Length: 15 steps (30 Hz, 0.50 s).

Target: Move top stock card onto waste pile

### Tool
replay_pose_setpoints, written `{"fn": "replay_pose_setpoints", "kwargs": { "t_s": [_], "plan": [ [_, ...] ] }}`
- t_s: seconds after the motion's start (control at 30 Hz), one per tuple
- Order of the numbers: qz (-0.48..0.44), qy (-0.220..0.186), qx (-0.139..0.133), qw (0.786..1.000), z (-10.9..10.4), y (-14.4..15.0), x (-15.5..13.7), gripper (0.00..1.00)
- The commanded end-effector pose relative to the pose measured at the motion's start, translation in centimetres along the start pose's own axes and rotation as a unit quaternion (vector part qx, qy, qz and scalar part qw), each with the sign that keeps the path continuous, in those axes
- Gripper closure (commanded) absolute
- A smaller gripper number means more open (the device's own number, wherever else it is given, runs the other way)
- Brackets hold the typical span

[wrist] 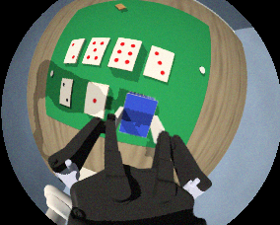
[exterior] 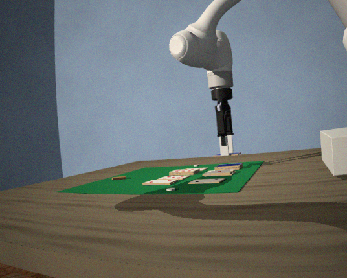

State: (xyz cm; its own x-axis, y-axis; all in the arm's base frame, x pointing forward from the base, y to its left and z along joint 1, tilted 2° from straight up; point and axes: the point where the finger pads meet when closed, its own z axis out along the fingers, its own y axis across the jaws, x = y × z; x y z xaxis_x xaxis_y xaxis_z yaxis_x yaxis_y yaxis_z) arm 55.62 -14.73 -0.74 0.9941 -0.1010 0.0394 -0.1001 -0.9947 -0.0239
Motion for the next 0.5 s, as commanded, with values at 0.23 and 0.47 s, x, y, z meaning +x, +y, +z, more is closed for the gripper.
{"fn": "replay_pose_setpoints", "kwargs": {
  "t_s": [0.23,0.47],
  "plan": [
    [-0.001,-0.002,0.0,1.0,-0.22,0.16,-0.11,0.57],
    [0.0,-0.002,0.0,1.0,-0.22,-0.78,-0.11,0.57]
  ]
}}
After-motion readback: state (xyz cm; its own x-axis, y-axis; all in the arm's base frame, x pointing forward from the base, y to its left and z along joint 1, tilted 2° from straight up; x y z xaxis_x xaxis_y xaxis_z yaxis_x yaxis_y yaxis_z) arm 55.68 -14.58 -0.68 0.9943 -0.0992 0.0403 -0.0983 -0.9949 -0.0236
